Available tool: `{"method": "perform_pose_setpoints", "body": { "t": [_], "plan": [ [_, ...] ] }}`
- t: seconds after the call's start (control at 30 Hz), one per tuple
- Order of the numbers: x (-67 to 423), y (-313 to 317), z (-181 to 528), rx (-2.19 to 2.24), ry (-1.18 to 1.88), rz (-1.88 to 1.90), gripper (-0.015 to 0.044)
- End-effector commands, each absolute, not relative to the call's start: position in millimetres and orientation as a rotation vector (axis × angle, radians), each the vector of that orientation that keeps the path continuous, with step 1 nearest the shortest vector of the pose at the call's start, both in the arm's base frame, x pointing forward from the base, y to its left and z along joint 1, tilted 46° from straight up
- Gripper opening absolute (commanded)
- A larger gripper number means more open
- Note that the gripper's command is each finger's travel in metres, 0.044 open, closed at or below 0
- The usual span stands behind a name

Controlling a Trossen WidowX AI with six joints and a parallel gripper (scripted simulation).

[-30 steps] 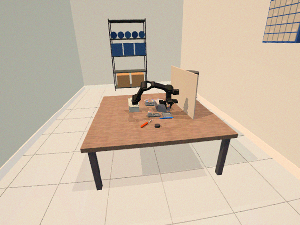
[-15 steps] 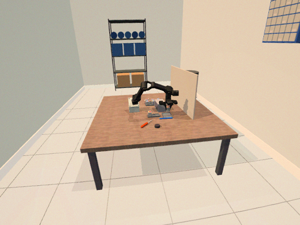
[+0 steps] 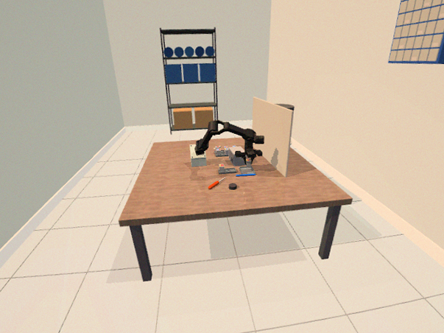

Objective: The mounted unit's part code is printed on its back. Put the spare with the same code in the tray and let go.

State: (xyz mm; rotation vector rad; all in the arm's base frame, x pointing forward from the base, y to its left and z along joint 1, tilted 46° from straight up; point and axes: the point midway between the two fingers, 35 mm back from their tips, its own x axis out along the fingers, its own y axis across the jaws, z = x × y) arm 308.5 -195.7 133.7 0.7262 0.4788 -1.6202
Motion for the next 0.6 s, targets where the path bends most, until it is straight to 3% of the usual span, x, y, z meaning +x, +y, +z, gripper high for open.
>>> {"method": "perform_pose_setpoints", "body": {
  "t": [0.0, 0.57],
  "plan": [
    [305.7, -197.3, 128.5, 0.724, 0.492, -1.621, 0.0000],
    [301.6, -207.7, 119.6, 0.719, 0.489, -1.622, 0.0000]
  ]
}}
